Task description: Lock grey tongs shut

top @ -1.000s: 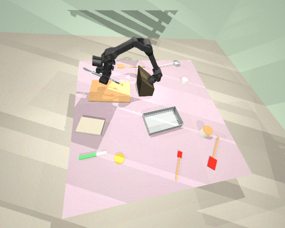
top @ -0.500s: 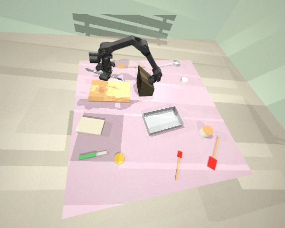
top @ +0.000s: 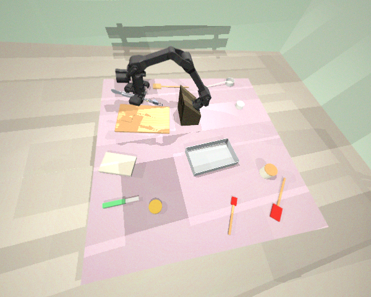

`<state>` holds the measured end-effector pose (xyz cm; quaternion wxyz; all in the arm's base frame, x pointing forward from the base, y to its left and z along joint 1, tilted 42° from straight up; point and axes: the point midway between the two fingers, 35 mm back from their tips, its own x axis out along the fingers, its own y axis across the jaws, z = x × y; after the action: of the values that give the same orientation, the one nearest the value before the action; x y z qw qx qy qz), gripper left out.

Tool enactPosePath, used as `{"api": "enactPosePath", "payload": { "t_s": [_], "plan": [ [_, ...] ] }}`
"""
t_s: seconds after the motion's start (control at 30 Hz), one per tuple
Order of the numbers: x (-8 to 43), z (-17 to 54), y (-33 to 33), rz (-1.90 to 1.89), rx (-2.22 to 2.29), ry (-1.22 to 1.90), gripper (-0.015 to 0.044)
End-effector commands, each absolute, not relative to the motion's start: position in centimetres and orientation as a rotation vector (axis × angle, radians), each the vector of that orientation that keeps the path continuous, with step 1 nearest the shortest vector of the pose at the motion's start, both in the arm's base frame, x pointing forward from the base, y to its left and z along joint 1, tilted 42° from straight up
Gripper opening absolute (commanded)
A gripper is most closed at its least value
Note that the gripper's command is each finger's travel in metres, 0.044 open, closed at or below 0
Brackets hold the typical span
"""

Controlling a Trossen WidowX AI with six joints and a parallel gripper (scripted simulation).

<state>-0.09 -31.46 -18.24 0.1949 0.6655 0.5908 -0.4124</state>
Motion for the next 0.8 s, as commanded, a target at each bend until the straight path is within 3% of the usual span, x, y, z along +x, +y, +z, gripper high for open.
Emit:
{"api": "enactPosePath", "payload": {
  "t_s": [0.0, 0.77],
  "plan": [
    [0.0, -18.9, -30.9, -1.149, 1.877, 1.658, -0.0150],
    [-0.2, -22.0, -28.7, -1.149, 1.877, 1.658, -0.0150]
  ]
}}
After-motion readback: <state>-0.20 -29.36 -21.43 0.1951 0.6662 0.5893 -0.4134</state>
